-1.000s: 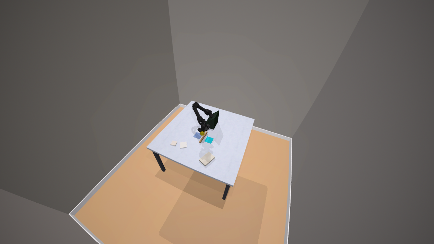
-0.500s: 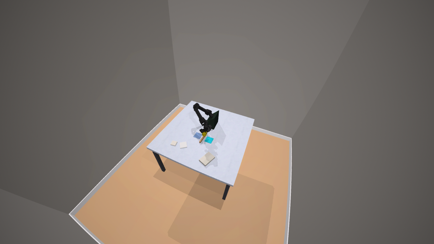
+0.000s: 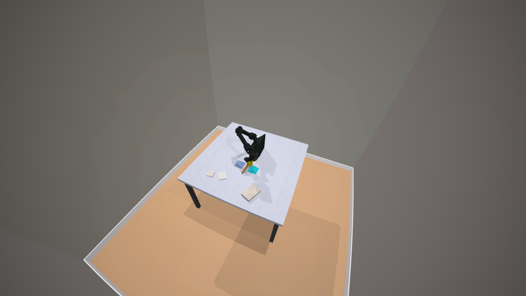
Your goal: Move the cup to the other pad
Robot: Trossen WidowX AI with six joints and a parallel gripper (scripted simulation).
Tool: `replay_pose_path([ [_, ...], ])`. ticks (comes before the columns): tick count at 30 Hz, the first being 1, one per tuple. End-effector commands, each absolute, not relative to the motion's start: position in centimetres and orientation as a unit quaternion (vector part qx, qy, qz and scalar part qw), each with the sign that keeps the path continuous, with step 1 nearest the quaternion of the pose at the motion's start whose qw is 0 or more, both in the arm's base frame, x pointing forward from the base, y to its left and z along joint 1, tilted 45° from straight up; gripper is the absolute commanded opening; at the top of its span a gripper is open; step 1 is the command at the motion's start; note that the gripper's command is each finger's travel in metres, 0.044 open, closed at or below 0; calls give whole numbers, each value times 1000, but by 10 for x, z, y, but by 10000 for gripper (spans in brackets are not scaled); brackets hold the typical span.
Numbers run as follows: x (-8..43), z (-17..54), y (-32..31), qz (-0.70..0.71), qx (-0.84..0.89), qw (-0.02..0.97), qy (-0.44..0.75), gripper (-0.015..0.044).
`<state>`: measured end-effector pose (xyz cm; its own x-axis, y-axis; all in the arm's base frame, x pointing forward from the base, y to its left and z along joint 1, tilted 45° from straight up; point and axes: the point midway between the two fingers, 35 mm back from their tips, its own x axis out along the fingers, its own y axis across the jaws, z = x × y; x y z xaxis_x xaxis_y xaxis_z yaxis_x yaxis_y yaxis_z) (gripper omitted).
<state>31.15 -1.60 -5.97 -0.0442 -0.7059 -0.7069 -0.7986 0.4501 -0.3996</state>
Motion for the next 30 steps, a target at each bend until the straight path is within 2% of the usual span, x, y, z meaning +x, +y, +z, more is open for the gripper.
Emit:
replay_pose_path([
  [1, 315, -68, -8, 52, -521, 454, 721, 0],
  [21, 323, -96, 21, 52, -520, 455, 721, 0],
  [30, 323, -104, 12, 52, -521, 455, 721, 0],
])
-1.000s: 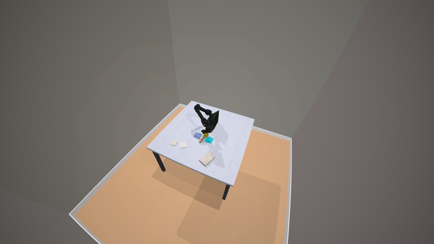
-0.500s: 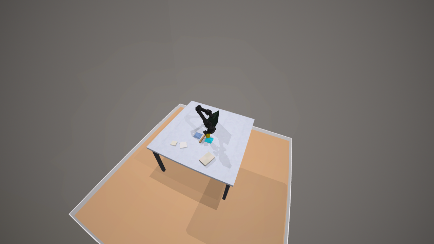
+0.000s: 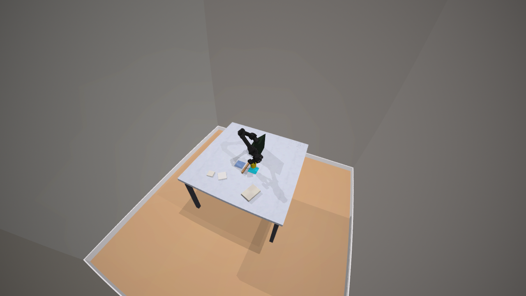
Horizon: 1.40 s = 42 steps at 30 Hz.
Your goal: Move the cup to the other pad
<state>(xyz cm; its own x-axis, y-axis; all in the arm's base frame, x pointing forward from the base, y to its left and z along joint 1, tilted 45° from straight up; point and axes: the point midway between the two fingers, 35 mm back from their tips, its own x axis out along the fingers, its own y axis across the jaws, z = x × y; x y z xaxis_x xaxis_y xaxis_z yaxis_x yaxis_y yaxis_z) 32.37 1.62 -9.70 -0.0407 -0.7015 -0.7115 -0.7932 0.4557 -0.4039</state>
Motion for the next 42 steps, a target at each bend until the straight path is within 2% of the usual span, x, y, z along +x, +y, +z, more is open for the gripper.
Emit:
replay_pose_path([
  [1, 323, -105, 11, 52, -521, 455, 721, 0],
  [24, 321, -134, -17, 51, -521, 454, 721, 0],
  [42, 323, -132, -17, 49, -518, 459, 720, 0],
])
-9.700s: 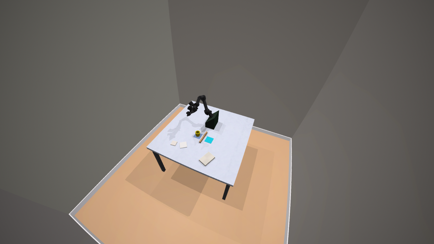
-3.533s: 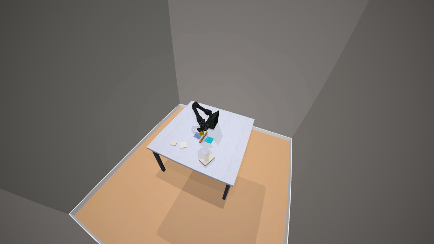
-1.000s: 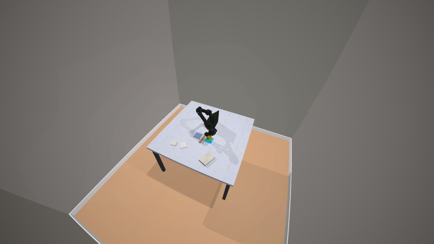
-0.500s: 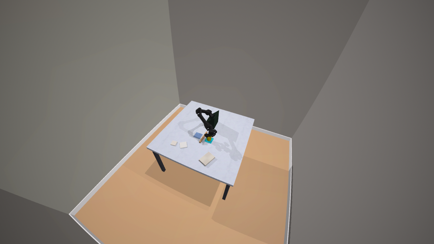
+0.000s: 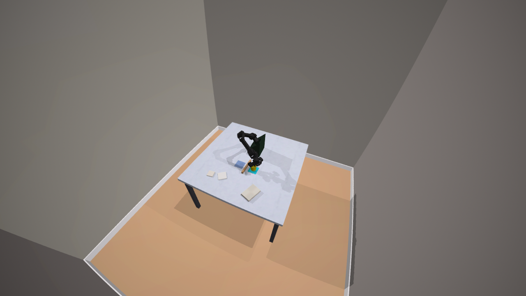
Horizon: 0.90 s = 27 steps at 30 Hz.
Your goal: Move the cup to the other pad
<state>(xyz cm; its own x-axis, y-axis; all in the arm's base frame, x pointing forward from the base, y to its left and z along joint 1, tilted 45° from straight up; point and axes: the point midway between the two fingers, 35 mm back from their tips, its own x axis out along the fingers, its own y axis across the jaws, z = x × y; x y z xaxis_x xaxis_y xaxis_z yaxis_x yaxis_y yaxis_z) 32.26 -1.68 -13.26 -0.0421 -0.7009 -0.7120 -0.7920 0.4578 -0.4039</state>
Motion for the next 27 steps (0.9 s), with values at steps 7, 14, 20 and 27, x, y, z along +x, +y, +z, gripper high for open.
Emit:
replay_pose_path([
  [7, 323, -132, -17, 49, -518, 459, 720, 131],
  [14, 323, -132, -17, 49, -518, 459, 720, 147],
  [20, 324, -128, -12, 50, -518, 459, 720, 147],
  [27, 324, -120, -3, 51, -519, 458, 720, 147],
])
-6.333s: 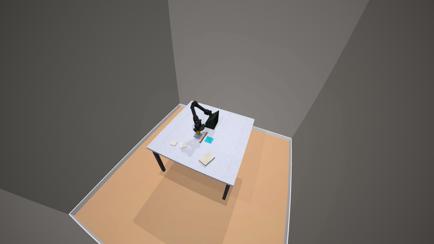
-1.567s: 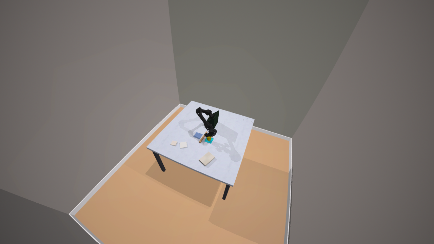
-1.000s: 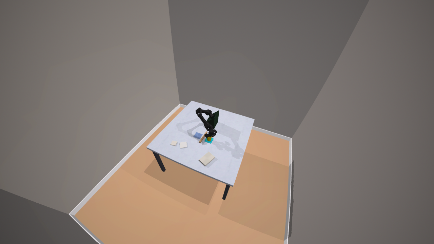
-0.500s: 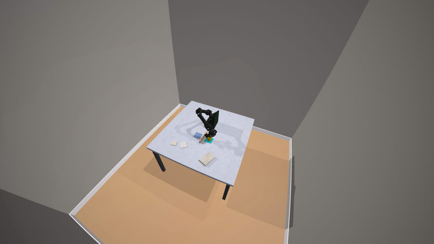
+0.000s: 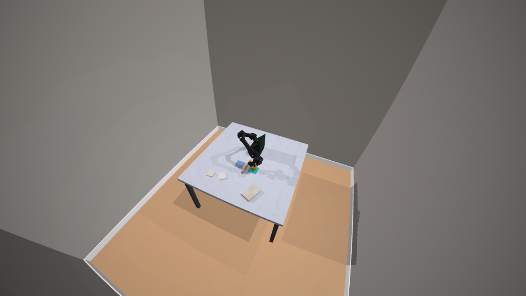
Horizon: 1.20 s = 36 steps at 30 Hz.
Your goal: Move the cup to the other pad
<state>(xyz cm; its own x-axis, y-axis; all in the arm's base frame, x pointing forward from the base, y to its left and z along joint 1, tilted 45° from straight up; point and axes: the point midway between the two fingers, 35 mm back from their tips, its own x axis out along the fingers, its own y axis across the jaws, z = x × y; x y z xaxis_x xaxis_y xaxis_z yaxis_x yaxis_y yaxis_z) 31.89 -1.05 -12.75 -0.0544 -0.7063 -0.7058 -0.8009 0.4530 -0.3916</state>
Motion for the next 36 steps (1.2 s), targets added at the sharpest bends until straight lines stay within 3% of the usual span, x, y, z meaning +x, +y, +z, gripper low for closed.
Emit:
replay_pose_path([
  [1, 324, -119, -2, 51, -519, 458, 720, 147],
  [25, 314, -99, 23, 52, -520, 455, 721, 147],
  [36, 315, -98, 24, 54, -523, 450, 722, 435],
])
